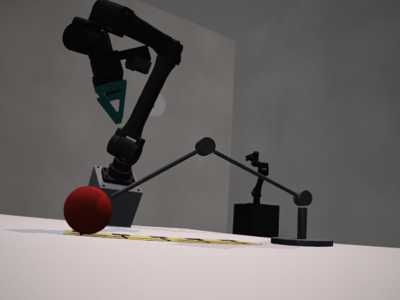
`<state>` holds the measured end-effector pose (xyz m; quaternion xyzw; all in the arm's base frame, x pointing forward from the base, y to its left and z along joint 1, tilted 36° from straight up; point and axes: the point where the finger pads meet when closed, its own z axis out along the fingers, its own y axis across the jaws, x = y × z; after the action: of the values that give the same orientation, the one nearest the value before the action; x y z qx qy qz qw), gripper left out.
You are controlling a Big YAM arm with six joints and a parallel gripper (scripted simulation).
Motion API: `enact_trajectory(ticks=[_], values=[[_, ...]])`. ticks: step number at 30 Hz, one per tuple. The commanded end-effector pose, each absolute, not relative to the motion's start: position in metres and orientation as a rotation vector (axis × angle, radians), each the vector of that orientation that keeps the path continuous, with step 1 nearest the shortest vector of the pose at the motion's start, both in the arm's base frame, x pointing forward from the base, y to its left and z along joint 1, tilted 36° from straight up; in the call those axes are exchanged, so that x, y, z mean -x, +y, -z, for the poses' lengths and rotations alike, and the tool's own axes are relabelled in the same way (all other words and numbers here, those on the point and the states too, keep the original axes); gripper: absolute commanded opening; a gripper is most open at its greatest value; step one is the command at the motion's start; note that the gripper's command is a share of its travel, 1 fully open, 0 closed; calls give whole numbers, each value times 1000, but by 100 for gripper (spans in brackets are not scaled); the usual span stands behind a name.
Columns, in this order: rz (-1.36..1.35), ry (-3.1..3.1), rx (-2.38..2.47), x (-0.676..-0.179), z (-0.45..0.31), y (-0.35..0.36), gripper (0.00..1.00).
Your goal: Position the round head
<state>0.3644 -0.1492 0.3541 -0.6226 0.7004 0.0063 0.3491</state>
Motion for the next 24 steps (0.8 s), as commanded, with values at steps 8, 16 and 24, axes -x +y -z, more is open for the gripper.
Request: enact_trajectory(ticks=[8,16,24], values=[[5,1803,1620,-363,-368,-154,100],[-2,1812,1613,-363,-362,-150,100],[-5,1814,1611,-363,-361,-150,100]])
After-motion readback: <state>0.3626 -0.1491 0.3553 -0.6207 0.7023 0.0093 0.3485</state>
